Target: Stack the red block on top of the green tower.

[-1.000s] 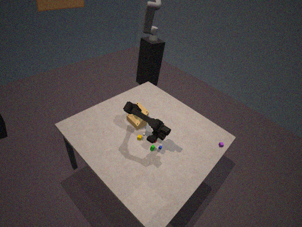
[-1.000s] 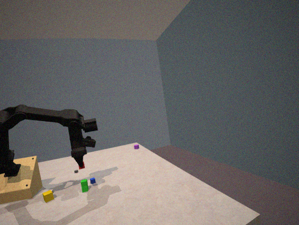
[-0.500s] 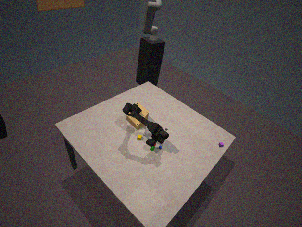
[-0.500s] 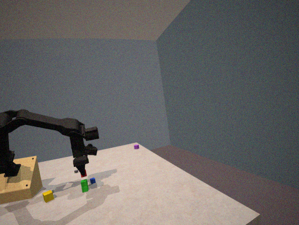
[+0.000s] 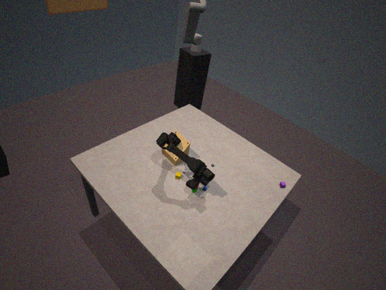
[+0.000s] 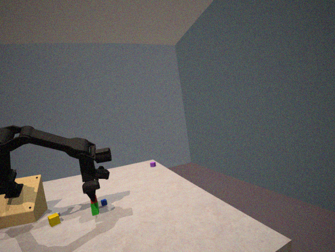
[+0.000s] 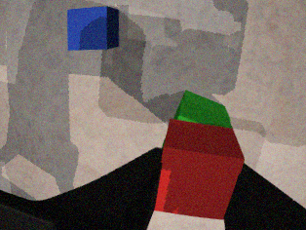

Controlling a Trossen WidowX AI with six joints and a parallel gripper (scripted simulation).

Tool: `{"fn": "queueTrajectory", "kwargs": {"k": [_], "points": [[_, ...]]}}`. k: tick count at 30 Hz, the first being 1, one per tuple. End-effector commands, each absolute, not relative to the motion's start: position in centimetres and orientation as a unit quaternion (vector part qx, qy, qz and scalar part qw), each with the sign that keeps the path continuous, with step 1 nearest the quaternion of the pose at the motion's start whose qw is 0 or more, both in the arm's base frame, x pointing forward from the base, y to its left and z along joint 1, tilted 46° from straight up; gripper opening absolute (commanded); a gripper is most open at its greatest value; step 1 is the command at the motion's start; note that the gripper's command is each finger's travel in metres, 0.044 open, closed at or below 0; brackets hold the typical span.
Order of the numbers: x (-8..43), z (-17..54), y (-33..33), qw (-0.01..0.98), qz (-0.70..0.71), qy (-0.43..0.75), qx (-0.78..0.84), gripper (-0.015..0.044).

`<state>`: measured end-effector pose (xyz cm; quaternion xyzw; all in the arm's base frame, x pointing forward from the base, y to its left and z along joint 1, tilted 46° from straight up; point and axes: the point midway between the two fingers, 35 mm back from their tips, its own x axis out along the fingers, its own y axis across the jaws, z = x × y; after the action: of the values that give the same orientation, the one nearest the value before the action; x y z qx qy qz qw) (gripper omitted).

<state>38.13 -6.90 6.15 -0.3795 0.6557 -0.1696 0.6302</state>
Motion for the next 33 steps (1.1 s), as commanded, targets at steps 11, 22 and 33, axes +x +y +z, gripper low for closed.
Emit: {"fn": "queueTrajectory", "kwargs": {"k": [11, 22, 33], "points": [[38.16, 6.07, -7.04, 0.628, -0.17, 0.656, -0.383, 0.0], [38.14, 6.09, -6.96, 0.63, -0.17, 0.656, -0.38, 0.0131], [38.14, 6.09, -6.96, 0.63, -0.17, 0.656, -0.38, 0.042]]}}
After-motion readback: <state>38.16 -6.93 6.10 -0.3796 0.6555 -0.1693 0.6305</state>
